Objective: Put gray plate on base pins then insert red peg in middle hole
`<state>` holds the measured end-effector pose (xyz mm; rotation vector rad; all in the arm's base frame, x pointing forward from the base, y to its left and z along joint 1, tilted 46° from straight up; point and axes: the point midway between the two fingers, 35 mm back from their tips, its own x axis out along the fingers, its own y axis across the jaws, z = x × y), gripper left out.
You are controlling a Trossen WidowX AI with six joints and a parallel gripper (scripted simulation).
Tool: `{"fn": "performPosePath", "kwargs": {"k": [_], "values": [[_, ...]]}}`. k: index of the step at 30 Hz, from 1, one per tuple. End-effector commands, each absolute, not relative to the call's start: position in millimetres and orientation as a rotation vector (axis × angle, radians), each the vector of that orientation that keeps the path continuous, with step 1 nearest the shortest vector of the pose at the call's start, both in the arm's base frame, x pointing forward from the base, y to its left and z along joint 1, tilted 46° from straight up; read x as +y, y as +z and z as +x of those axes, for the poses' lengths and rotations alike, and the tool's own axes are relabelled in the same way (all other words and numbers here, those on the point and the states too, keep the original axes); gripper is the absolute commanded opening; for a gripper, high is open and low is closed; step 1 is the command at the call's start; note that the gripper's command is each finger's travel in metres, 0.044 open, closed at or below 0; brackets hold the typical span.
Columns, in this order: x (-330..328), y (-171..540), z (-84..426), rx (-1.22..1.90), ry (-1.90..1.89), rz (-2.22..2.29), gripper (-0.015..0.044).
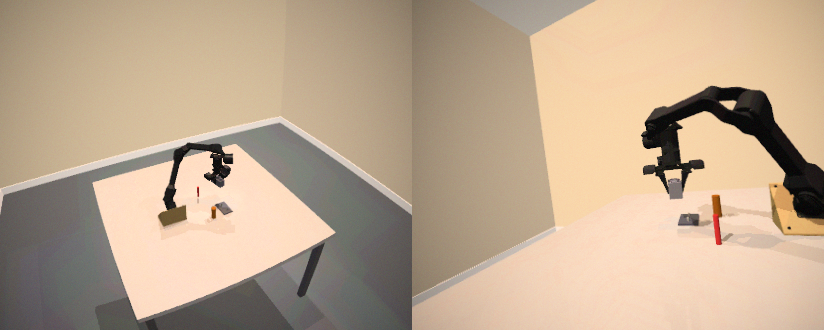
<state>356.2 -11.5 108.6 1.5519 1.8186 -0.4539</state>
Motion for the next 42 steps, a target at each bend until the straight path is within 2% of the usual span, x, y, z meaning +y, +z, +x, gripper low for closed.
{"fn": "performPosePath", "kwargs": {"k": [1, 42], "values": [[-17, 96, 357, 1.818, -0.469, 1.558, 0.0], [-48, -24, 346, 1.827, -0.612, 1.647, 0.0]]}}
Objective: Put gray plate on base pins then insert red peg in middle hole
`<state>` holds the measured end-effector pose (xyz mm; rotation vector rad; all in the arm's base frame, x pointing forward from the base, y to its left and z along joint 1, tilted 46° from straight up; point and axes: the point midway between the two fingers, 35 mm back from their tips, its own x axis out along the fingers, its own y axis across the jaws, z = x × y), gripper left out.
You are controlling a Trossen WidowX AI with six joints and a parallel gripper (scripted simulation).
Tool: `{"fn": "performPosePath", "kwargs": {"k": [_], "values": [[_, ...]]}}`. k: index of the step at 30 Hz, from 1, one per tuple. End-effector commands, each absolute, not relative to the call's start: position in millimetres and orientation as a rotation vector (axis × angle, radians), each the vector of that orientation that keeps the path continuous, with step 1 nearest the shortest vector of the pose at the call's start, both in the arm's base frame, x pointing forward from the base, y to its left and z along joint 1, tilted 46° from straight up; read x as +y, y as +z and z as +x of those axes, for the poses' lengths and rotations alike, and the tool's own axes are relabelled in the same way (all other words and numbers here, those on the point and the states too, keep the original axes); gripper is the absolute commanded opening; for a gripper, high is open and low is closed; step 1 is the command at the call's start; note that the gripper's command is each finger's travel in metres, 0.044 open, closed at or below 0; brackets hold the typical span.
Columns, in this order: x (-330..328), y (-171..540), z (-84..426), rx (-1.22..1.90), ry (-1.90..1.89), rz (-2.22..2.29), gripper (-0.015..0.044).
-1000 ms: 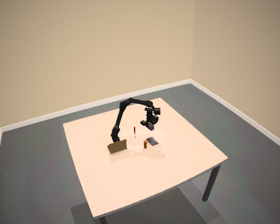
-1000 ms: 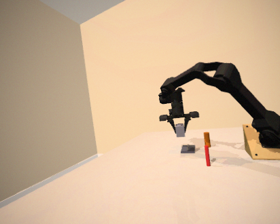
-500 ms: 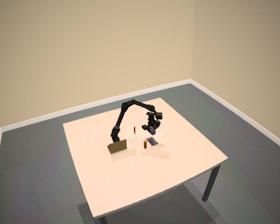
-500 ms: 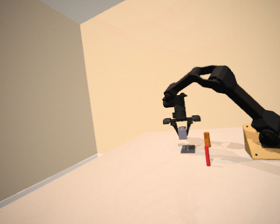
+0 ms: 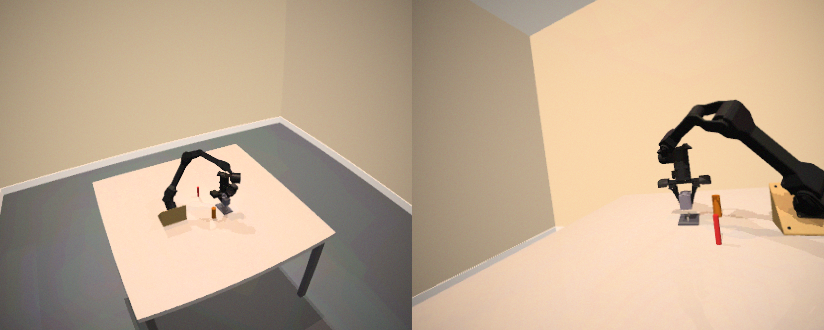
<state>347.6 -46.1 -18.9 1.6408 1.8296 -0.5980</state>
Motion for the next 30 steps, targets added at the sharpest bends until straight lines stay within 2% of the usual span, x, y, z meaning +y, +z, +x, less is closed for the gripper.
{"fn": "performPosePath", "kwargs": {"k": [1, 30], "values": [[-48.1, -23.8, 346.2, 1.827, -0.612, 1.647, 0.0], [-46.7, -26.7, 345.9, 1.827, -0.612, 1.647, 0.0]]}}
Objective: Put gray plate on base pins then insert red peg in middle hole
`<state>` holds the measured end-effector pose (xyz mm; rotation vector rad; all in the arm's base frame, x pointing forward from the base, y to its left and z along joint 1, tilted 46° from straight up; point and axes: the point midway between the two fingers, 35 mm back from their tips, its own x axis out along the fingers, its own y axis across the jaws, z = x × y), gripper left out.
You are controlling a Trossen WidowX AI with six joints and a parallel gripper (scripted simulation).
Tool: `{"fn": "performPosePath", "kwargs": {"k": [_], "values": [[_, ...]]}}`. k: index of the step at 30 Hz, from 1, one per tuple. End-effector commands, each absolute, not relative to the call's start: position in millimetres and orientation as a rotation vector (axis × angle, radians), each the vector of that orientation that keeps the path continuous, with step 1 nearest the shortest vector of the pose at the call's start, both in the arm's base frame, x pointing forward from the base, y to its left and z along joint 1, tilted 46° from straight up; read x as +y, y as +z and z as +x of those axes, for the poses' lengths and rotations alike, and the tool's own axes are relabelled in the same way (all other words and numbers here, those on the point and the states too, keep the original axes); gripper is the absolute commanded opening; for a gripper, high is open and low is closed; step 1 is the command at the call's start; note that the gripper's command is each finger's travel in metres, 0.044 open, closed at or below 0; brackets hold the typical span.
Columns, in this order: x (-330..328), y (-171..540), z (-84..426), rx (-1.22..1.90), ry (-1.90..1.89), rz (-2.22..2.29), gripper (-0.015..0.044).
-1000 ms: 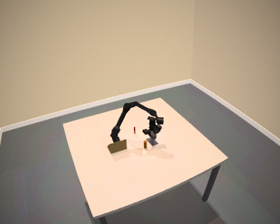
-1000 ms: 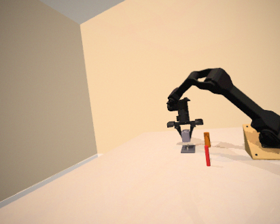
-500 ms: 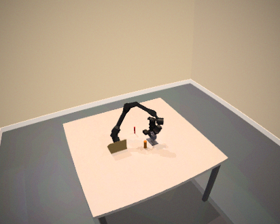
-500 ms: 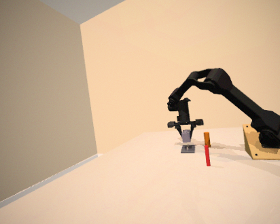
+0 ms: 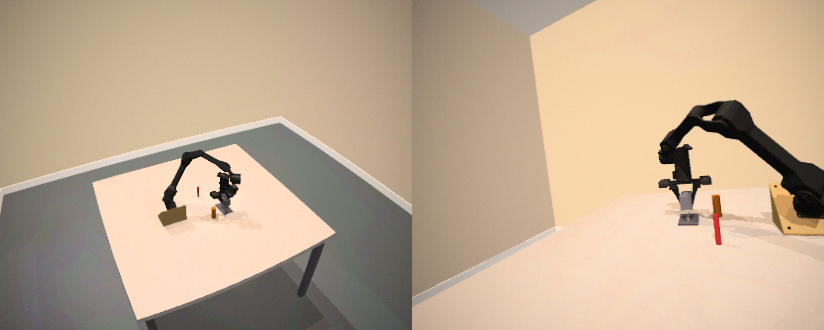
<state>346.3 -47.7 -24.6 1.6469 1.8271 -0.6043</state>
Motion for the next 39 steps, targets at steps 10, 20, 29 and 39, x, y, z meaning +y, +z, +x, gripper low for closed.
{"fn": "performPosePath", "kwargs": {"k": [10, 20, 29, 39], "values": [[-36, -37, 345, 1.827, -0.611, 1.648, 0.0], [-25, -47, 344, 1.828, -0.611, 1.648, 0.0], [-22, -50, 344, 1.829, -0.607, 1.64, 0.0], [-22, -50, 344, 1.829, -0.607, 1.64, 0.0184]]}}
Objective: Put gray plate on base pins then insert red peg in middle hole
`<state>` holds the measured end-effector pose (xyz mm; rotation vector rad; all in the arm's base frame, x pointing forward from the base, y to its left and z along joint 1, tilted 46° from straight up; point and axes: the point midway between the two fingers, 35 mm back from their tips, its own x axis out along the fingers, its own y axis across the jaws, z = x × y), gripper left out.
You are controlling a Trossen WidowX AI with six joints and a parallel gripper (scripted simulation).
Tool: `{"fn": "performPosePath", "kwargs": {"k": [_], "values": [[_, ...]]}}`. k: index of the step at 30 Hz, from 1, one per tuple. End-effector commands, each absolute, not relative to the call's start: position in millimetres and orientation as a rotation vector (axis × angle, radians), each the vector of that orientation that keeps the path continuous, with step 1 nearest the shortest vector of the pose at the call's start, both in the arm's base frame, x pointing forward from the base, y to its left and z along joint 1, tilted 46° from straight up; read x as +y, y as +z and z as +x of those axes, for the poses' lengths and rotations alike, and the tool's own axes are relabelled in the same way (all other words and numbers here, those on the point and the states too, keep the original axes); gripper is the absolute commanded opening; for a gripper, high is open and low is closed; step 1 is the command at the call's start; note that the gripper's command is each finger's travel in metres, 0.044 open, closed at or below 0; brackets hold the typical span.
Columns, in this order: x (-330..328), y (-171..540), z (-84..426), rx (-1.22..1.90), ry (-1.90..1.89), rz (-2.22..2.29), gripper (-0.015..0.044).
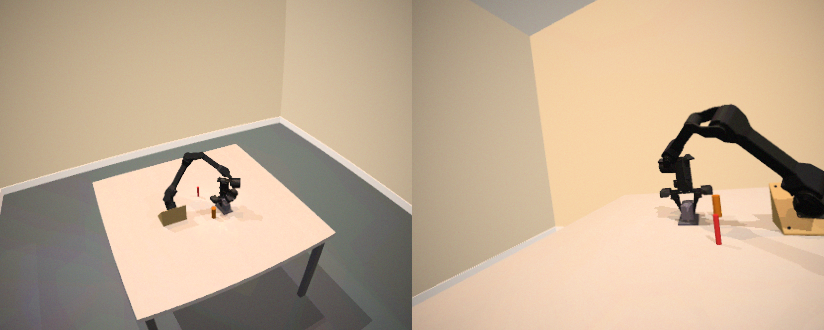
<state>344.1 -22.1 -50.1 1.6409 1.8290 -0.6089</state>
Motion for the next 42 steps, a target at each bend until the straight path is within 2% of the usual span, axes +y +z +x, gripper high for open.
{"fn": "performPosePath", "kwargs": {"k": [1, 10, 14, 22, 25, 32, 42], "values": [[-22, -50, 344, 1.829, -0.607, 1.64, 0.021], [-22, -50, 344, 1.829, -0.607, 1.64, 0.044], [-24, -48, 345, 1.829, -0.608, 1.64, 0.044], [-102, 25, 352, 1.823, -0.616, 1.645, 0.044], [-108, 31, 355, 1.826, -0.615, 1.646, 0.044], [-107, 33, 355, 1.826, -0.611, 1.643, 0.044], [-39, 128, 306, 1.783, -0.393, 1.5, 0.044]]}}
